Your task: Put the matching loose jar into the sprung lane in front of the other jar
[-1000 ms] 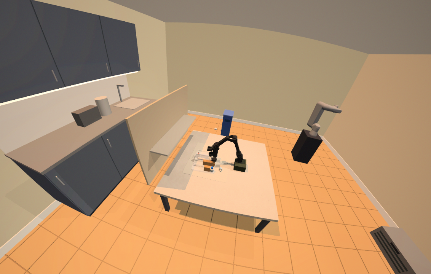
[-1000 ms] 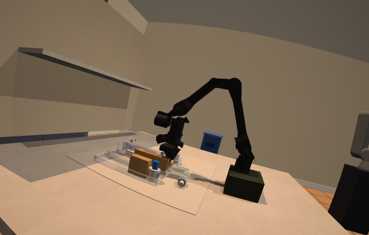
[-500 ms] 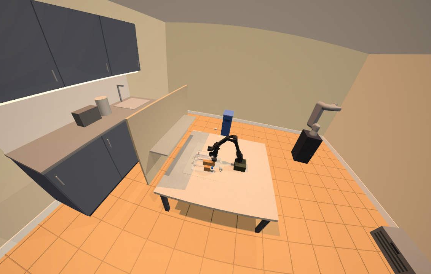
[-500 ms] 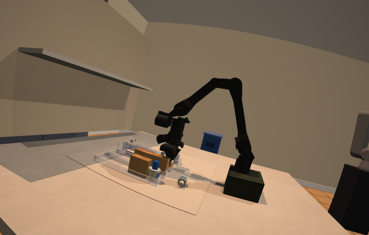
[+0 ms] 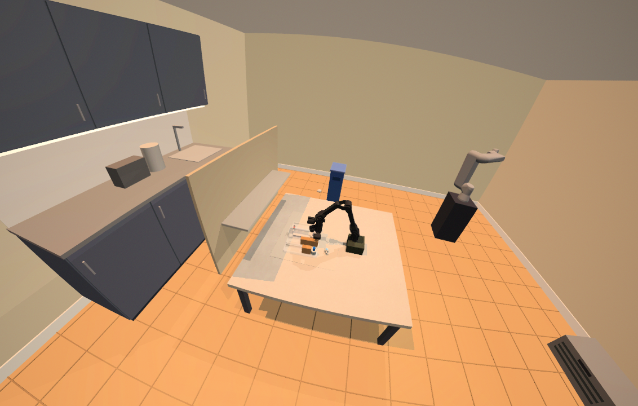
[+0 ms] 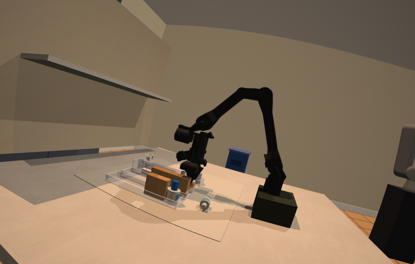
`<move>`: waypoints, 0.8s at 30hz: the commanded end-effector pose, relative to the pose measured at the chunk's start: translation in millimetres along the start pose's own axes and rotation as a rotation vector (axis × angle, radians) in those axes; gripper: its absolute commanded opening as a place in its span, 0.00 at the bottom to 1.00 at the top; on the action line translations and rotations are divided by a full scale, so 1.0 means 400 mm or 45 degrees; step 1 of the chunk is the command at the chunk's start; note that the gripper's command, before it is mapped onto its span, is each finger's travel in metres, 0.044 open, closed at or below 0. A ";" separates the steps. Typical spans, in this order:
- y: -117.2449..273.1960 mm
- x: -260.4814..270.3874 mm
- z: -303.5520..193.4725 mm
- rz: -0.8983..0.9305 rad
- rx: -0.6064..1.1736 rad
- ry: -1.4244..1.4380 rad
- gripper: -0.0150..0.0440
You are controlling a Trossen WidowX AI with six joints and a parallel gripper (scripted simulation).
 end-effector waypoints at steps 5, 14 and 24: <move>0.000 0.000 0.000 -0.002 0.001 -0.004 0.65; 0.031 0.001 0.001 -0.002 0.001 -0.004 0.73; 0.052 -0.002 -0.019 -0.002 0.002 -0.004 0.73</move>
Point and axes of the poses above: the point midway between the two fingers, 35 mm back from their tips, its own y axis back along the fingers, its own x axis across the jaws, z = x × y, the point moved 10 cm from there along y, back along the fingers, and after that the axes turned 11 degrees about -y, right-handed, at the moved point
